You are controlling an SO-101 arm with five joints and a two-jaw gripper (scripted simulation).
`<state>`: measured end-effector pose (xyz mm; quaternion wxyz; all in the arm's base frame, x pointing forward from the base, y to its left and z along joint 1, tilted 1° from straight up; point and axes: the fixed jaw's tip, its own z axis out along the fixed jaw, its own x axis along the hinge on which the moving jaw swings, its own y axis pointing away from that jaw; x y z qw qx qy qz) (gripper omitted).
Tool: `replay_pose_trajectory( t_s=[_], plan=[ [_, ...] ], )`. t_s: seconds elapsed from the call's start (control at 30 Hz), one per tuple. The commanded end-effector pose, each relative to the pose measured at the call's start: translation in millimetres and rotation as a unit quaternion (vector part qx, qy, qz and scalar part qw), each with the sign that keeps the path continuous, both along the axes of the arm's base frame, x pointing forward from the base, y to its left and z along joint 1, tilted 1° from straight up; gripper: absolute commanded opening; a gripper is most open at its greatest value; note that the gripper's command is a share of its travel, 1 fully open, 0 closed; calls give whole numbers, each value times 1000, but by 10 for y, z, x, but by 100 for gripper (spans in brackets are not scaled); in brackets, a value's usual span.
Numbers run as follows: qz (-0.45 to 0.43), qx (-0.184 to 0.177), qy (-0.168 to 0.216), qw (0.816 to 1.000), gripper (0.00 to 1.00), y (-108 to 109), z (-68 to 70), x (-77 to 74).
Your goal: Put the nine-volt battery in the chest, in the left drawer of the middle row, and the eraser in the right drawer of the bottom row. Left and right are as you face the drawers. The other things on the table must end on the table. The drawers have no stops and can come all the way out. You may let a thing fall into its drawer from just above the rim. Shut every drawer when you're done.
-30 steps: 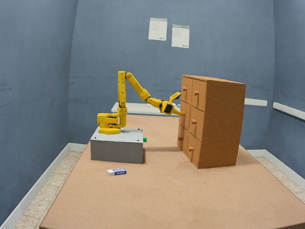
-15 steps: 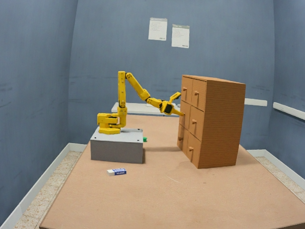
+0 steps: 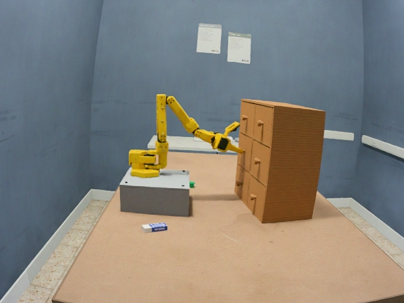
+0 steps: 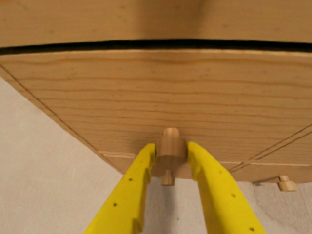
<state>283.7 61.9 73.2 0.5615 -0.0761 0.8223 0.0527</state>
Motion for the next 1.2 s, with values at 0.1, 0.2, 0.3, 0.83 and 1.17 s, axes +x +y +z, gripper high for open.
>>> replay_pose_trajectory(
  t_s=[0.1,0.2,0.3,0.83,1.17],
  plan=[
    [7,2,-4,1000,0,37,9,-16],
    [7,2,-4,1000,0,28,10,-37],
    [6,1,-4,1000,0,18,11,-57],
    [4,-1,-4,1000,0,-6,11,-111],
    [4,-1,-4,1000,0,-6,11,-117]
  ],
)
